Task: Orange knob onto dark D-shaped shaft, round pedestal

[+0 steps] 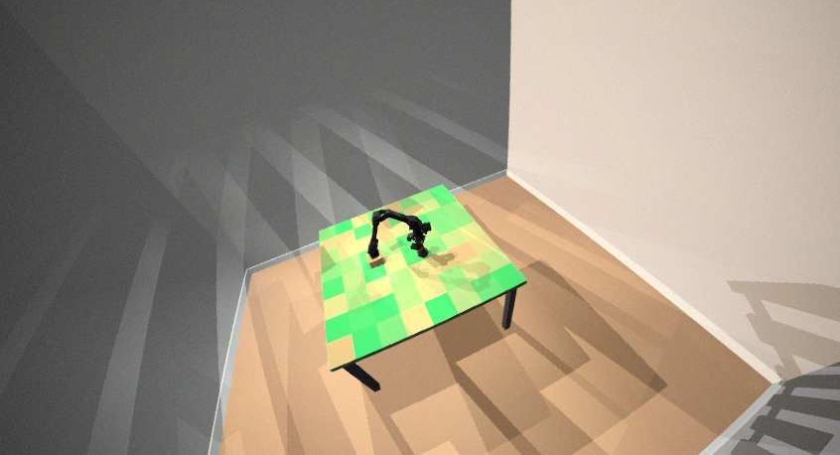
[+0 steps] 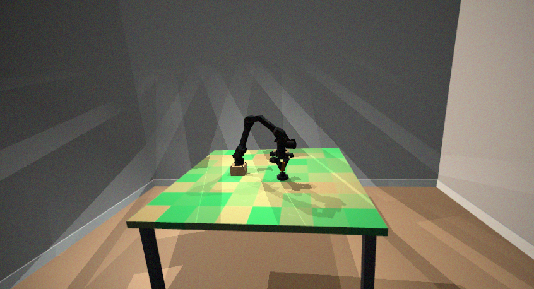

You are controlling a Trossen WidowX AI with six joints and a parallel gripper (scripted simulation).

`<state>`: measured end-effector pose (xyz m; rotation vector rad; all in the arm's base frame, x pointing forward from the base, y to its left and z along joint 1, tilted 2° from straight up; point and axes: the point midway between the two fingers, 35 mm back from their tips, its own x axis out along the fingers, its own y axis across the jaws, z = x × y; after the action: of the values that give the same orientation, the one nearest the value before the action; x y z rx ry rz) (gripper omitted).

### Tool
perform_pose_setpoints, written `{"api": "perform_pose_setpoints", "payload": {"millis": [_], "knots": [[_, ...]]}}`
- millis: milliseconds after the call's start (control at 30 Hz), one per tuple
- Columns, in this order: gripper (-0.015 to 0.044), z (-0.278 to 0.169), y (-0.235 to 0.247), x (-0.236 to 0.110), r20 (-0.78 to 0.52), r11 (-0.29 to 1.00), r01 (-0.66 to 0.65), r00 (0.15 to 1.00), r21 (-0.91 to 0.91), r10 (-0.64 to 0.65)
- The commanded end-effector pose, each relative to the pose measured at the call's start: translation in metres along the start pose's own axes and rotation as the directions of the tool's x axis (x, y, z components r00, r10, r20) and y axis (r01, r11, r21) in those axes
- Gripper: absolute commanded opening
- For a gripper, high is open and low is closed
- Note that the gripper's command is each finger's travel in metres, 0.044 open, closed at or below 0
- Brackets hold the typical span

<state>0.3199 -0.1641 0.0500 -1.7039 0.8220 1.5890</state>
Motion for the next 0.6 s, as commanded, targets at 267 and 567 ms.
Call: {"api": "perform_pose_setpoints", "payload": {"millis": [267,567], "knots": [[0.0,-0.0009,-0.0006,-0.0053,0.002,1.0,0.001,1.0,-0.012,-0.001],[0.0,-0.0036,-0.0024,-0.0028,0.001,0.977,0.001,1.0,-0.211,-0.001]]}}
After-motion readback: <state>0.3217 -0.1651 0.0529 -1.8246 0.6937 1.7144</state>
